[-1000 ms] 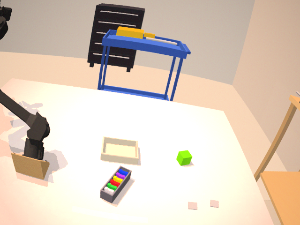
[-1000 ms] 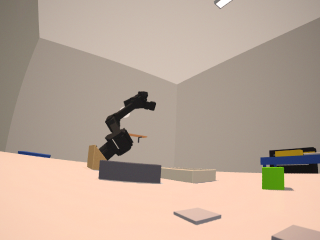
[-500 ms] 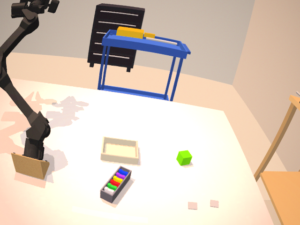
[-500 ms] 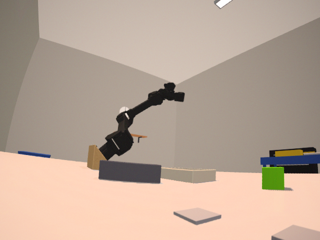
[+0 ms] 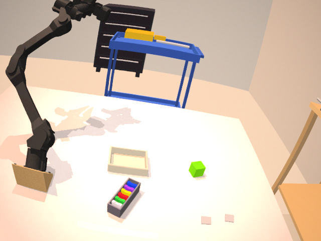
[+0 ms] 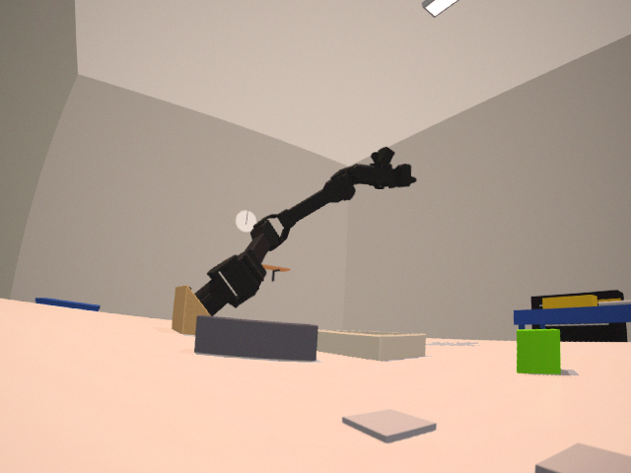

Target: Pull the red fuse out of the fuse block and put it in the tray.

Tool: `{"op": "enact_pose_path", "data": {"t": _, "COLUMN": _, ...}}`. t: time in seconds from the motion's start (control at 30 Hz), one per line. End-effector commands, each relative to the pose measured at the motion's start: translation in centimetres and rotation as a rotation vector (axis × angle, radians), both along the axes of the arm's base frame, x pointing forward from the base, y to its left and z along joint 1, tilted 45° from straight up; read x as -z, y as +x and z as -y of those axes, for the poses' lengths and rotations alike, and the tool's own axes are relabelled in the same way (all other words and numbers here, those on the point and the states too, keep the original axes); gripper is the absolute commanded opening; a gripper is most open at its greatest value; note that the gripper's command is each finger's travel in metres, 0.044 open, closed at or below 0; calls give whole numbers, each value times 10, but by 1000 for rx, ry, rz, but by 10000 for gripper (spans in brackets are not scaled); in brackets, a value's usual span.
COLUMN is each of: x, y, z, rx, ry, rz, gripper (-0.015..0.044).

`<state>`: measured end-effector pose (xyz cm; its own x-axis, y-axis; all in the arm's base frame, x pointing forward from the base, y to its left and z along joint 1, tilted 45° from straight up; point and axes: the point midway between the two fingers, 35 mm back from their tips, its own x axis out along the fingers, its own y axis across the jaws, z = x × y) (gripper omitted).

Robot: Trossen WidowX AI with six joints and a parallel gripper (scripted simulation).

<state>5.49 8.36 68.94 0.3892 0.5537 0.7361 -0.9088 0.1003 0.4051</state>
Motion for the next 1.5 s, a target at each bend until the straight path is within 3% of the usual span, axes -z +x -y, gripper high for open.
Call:
{"op": "enact_pose_path", "data": {"t": 0.0, "x": 18, "y": 61, "z": 8, "rx": 95, "ry": -33, "rz": -119, "gripper": 72}}
{"op": "enact_pose_path", "data": {"t": 0.43, "x": 135, "y": 247, "z": 61, "rx": 375, "ry": -207, "rz": -561, "gripper": 72}}
{"op": "enact_pose_path", "data": {"t": 0.8, "x": 292, "y": 339, "z": 122, "rx": 476, "ry": -416, "rz": -981, "gripper": 72}}
{"op": "enact_pose_path", "data": {"t": 1.13, "x": 457, "y": 348, "z": 168, "rx": 375, "ry": -625, "rz": -1388, "gripper": 72}}
{"op": "enact_pose_path", "data": {"t": 1.47, "x": 601, "y": 282, "z": 182, "rx": -6, "ry": -759, "rz": -1746, "gripper": 72}}
